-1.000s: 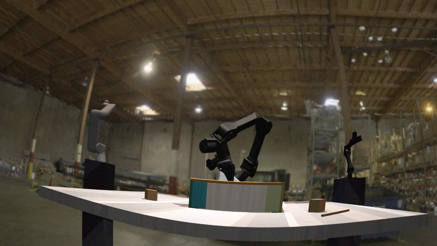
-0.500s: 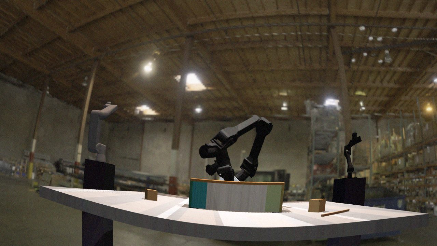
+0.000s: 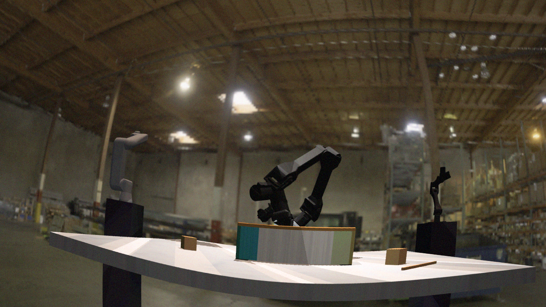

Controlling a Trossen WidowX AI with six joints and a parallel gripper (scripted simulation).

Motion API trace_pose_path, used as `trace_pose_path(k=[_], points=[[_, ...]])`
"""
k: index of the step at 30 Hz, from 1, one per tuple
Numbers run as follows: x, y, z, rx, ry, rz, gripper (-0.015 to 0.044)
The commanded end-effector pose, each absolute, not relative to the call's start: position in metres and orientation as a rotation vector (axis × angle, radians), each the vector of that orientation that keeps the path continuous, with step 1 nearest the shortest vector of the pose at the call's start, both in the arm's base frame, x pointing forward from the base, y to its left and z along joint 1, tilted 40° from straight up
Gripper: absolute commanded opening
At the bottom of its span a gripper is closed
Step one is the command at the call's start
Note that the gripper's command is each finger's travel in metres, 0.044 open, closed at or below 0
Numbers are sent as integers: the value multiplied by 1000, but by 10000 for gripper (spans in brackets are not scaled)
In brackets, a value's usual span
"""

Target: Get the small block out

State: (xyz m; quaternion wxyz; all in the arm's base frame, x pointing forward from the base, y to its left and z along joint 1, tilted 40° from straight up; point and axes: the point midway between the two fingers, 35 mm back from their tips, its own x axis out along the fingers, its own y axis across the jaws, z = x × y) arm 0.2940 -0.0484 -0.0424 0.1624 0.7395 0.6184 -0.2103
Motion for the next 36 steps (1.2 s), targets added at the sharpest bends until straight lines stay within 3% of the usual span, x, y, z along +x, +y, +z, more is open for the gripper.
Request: trace_pose_path(k=[1,36], points=[[296,-42,-37,2108,1764,-593,400],[305,5,3,2111,1767,-591,400]])
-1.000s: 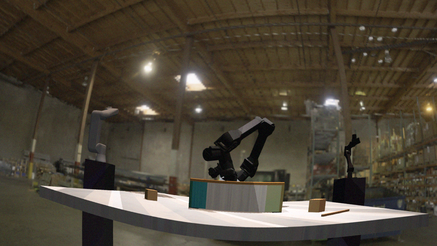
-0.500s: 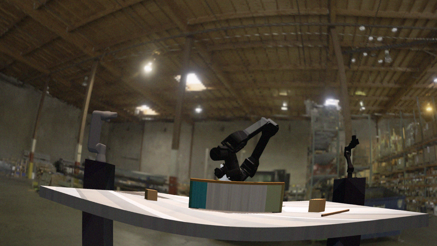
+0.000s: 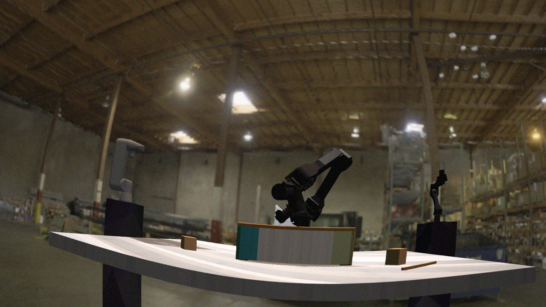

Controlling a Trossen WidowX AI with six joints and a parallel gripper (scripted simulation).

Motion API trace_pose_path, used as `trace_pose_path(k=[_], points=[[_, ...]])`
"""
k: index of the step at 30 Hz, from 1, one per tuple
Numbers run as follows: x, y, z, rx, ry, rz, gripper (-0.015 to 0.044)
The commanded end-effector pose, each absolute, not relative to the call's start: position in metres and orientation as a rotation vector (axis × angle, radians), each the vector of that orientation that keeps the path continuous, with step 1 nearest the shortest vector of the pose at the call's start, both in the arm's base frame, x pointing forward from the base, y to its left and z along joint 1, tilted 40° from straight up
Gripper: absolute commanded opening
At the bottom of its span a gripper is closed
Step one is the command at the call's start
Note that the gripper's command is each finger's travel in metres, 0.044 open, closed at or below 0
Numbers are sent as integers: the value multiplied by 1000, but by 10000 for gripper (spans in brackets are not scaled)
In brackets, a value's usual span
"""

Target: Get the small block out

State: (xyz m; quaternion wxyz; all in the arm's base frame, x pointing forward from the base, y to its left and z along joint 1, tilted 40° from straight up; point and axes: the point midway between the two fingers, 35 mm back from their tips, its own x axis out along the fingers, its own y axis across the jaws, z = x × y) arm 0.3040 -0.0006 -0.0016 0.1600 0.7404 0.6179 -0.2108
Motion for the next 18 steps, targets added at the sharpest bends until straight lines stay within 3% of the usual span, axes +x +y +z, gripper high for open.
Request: trace_pose_path(k=[1,18], points=[[305,6,4,2111,1767,-591,400],[310,28,22,2112,1768,-589,400]])
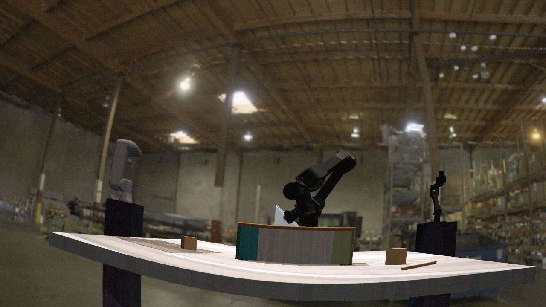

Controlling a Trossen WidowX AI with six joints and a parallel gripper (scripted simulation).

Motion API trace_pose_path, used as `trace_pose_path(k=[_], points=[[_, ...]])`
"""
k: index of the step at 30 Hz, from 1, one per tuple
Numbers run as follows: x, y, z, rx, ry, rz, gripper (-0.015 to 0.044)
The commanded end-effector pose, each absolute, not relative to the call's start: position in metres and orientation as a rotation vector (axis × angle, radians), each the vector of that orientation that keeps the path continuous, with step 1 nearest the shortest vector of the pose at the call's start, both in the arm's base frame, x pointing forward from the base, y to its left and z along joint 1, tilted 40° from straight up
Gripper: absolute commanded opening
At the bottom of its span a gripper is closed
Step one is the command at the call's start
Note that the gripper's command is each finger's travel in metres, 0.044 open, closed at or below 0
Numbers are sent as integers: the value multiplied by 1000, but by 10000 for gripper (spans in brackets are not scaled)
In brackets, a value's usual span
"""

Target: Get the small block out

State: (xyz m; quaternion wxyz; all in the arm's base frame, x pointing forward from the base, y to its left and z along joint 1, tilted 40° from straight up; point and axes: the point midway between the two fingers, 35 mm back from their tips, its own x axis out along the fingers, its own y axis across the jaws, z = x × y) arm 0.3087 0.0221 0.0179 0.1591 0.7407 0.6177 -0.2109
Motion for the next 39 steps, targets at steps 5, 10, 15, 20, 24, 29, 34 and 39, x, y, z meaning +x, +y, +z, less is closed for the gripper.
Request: trace_pose_path(k=[5,10,15,20,24,29,34,39], points=[[311,34,28,2112,1768,-589,400],[312,38,32,2112,1768,-589,400],[313,43,36,2113,1768,-588,400],[314,49,41,2113,1769,-588,400],[315,54,46,2113,1769,-588,400],[316,60,51,2113,1769,-587,400],[318,66,56,2114,1769,-587,400],[318,65,63,2114,1768,-590,400]])
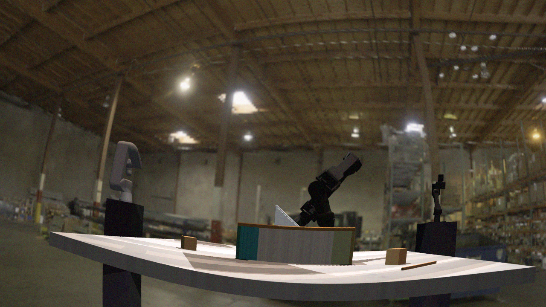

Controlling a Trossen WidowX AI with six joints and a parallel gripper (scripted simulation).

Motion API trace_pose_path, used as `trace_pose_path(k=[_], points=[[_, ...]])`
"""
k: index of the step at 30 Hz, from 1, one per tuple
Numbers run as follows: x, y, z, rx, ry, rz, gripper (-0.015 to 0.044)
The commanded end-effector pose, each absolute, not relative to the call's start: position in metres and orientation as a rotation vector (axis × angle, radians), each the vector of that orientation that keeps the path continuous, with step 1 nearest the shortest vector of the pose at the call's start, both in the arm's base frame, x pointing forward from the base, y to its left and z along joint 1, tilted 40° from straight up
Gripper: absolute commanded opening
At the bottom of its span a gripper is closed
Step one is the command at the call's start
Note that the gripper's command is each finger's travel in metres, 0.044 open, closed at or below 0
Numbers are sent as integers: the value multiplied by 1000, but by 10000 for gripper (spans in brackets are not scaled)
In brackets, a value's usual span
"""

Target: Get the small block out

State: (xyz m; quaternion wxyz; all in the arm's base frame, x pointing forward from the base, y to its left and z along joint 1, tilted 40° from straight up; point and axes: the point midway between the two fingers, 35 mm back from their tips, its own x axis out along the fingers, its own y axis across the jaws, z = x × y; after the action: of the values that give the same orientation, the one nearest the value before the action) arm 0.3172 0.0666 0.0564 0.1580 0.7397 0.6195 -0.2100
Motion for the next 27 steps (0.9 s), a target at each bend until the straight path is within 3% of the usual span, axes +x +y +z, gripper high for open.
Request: trace_pose_path(k=[1,12,14,17,27], points=[[318,61,67,2113,1766,-593,400],[312,24,99,2129,1763,-609,400],[311,26,100,2070,1752,-540,348],[308,30,103,1805,1689,-266,285],[300,44,119,757,1318,494,285]])
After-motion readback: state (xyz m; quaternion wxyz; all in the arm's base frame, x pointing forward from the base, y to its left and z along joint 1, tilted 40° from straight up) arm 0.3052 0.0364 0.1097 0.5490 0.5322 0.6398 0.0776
